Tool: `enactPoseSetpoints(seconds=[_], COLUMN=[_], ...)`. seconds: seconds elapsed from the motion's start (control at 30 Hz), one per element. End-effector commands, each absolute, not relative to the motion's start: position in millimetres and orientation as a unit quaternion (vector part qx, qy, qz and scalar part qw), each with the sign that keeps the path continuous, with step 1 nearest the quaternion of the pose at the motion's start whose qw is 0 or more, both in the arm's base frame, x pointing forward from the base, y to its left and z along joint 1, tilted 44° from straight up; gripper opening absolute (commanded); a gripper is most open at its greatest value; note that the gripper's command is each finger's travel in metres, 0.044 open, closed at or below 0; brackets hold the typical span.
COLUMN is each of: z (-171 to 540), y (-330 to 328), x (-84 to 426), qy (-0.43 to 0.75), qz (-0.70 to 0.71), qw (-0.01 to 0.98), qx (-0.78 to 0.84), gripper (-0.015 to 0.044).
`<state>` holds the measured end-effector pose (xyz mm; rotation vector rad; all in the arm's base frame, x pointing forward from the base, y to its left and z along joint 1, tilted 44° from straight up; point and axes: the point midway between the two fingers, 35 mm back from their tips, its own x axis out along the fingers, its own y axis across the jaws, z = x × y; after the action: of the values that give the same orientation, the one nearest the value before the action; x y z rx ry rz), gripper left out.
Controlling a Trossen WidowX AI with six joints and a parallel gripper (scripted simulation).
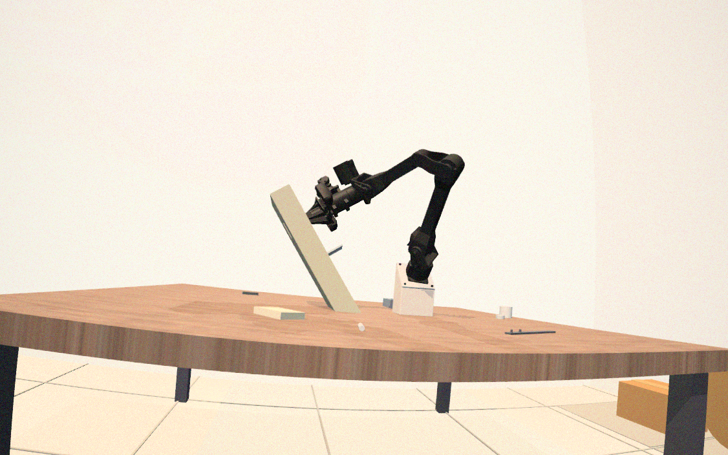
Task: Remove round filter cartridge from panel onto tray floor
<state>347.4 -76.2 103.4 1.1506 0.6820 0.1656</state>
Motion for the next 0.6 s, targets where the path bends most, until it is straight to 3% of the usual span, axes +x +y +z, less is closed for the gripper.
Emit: enactPoseSetpoints(seconds=[0.0,0.57], z=[101.4,100.7], y=[-72.4,-71.5], x=[350.8,352.2], qy=[0.323,0.325], qz=[0.055,-0.042], qw=[0.746,0.544], qx=[0.58,0.772], gripper=[0.0,0.0])
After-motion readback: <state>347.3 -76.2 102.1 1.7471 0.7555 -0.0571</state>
